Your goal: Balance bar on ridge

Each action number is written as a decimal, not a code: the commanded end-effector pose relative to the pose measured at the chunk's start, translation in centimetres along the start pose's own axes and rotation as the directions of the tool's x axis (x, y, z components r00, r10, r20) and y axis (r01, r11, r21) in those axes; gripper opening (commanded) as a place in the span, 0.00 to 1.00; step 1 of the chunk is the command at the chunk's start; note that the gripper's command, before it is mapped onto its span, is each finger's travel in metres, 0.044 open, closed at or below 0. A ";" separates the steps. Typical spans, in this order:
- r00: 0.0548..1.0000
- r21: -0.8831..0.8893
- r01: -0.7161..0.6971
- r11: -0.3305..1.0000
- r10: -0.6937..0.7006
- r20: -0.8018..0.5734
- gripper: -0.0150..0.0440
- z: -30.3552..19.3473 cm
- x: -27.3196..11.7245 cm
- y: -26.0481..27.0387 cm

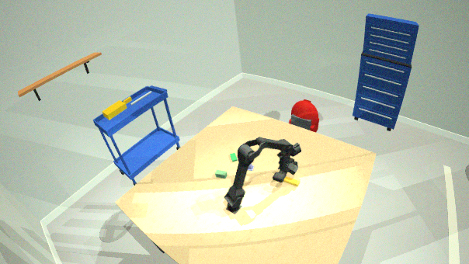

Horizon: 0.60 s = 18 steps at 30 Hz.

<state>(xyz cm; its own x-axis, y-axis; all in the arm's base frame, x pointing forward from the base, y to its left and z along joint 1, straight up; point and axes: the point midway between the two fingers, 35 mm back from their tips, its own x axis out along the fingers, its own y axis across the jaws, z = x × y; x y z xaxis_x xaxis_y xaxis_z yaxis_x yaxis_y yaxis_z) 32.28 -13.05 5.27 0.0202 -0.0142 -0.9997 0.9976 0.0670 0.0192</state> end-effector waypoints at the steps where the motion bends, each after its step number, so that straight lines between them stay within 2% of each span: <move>1: 1.000 0.000 -0.006 1.000 0.006 0.002 0.25 0.1 -0.8 0.2; 18: 1.000 0.002 -0.007 1.000 0.007 0.000 0.25 0.2 -5.2 0.4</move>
<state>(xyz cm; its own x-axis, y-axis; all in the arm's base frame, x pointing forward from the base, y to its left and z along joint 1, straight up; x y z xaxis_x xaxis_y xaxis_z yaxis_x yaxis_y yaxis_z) 32.57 -13.17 9.68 0.0224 -0.0152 -0.9996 0.9975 0.0669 0.0213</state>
